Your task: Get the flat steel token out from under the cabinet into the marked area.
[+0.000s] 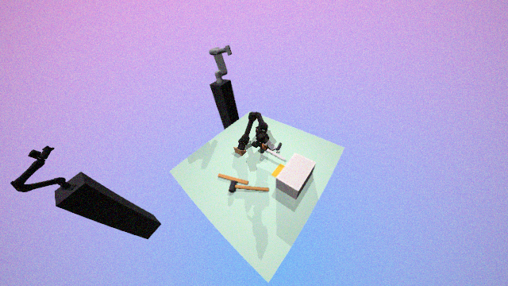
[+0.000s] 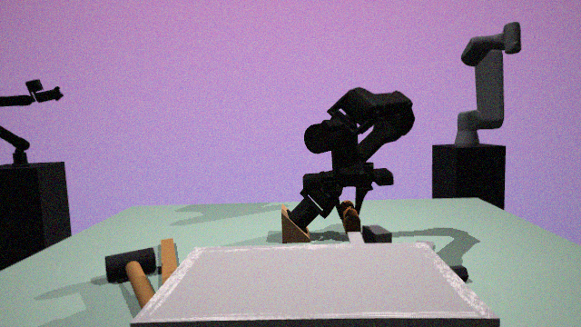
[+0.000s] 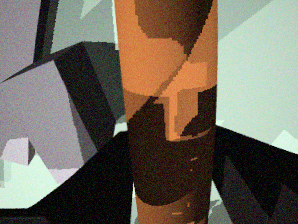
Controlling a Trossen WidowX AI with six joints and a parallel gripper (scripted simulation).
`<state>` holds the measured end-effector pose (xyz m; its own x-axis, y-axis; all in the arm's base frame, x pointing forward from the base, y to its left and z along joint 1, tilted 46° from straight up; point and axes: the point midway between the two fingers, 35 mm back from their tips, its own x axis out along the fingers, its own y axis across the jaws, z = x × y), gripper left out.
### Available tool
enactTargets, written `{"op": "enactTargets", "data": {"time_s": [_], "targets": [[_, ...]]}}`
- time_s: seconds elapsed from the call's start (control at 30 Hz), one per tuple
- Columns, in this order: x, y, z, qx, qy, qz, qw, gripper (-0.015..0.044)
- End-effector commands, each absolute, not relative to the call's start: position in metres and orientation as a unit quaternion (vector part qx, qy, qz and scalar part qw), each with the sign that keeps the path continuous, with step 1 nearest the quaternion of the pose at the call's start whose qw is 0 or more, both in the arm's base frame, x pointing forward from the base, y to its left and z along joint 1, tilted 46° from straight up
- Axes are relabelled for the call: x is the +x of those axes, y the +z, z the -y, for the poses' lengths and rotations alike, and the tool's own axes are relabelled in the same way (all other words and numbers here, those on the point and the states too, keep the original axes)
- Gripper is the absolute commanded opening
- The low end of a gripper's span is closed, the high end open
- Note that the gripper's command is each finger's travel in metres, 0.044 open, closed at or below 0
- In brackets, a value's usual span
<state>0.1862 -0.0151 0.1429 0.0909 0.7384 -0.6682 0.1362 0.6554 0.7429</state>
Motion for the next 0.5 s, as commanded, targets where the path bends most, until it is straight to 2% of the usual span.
{"op": "enactTargets", "data": {"time_s": [0.0, 0.47], "targets": [[0.1867, 0.1434, 0.0158, 0.345, 0.232, -0.629, 0.656, 0.0000], [0.1844, 0.1415, 0.0141, 0.346, 0.235, -0.631, 0.653, 0.0000]]}}
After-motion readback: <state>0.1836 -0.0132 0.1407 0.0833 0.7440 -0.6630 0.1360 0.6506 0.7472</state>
